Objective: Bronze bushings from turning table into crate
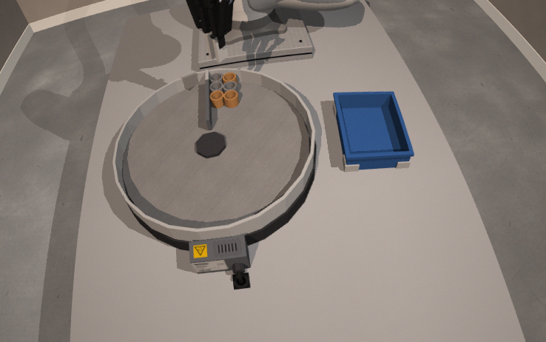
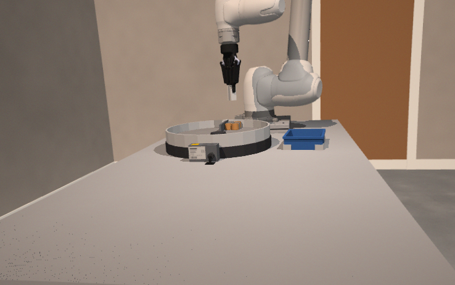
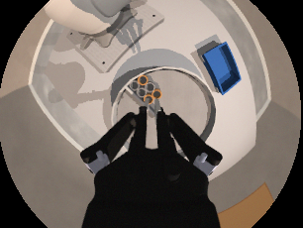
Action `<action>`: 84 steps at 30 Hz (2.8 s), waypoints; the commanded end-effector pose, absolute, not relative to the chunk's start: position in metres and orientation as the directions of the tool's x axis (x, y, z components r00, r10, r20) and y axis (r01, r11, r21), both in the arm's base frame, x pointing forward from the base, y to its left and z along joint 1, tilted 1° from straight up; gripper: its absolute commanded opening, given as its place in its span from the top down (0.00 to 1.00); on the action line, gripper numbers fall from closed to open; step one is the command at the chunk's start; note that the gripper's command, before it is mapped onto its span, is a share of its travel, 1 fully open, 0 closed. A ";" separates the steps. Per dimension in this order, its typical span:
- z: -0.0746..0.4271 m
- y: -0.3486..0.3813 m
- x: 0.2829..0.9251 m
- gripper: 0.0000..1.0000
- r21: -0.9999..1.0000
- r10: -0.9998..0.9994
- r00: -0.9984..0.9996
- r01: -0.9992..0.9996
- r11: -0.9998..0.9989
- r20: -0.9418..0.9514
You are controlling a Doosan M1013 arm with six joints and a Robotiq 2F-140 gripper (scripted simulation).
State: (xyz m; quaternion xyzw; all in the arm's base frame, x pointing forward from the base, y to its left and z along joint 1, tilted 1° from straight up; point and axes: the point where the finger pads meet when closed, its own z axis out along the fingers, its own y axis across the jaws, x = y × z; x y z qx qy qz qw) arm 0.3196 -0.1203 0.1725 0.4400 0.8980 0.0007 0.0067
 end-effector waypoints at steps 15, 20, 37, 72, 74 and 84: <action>0.172 -0.120 0.320 0.94 0.007 0.790 -0.613 0.790 0.613 -0.011; 0.170 -0.120 0.321 0.94 0.007 0.790 -0.613 0.790 0.613 0.014; 0.130 -0.115 0.340 0.94 0.005 0.713 -0.555 0.790 0.613 0.428; 0.108 -0.113 0.351 0.94 0.001 0.610 -0.475 0.790 0.614 0.634; 0.108 -0.113 0.351 0.94 0.001 0.610 -0.475 0.790 0.614 0.634; 0.108 -0.113 0.351 0.94 0.001 0.610 -0.475 0.790 0.614 0.634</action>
